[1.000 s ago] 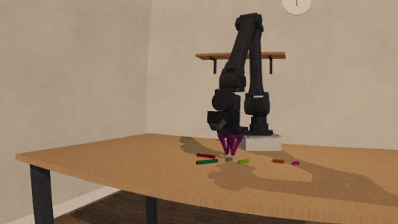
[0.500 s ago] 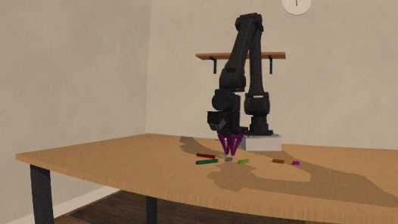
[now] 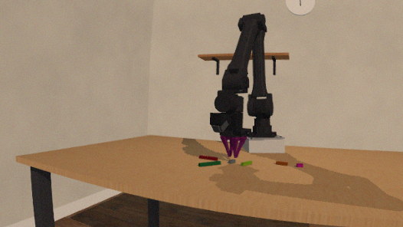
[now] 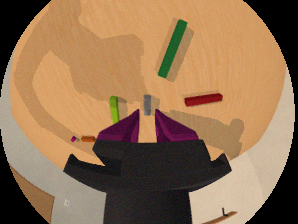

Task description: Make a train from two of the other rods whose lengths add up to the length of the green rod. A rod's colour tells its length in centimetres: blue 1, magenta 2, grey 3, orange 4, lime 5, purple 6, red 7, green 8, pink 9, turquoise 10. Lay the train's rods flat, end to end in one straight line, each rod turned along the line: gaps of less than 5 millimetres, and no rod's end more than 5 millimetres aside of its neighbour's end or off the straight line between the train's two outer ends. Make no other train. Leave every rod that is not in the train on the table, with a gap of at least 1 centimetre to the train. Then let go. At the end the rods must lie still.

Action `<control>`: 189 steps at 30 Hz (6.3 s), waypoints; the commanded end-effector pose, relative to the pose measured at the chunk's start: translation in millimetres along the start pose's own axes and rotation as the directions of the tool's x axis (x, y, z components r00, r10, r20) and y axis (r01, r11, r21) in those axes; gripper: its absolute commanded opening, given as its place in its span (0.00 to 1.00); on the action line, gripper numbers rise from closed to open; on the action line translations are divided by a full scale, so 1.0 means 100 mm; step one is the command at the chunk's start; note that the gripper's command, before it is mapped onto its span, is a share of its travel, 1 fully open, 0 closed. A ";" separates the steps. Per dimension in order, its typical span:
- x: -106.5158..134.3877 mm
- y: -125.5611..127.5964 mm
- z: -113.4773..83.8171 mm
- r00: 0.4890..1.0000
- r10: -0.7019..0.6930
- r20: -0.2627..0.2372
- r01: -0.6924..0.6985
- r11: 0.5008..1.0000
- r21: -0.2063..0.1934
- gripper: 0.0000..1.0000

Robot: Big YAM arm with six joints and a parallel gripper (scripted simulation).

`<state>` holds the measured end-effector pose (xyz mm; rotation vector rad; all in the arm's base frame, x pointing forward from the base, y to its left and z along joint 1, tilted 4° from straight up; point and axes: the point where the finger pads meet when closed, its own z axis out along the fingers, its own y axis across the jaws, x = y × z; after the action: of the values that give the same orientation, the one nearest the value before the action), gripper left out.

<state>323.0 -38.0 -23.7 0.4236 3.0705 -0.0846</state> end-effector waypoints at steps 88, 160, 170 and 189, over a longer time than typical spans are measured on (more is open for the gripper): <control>-0.07 -0.04 0.18 1.000 0.001 0.009 -0.001 1.000 0.002 0.03; -0.42 0.48 -1.00 0.959 0.281 0.033 -0.281 0.960 -0.017 0.03; -0.51 0.77 -1.01 0.891 0.454 0.028 -0.453 0.891 -0.025 0.03; -0.61 1.39 -0.99 0.677 0.736 0.013 -0.735 0.677 -0.034 0.03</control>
<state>396.9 72.3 60.8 1.4869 2.6944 -0.0356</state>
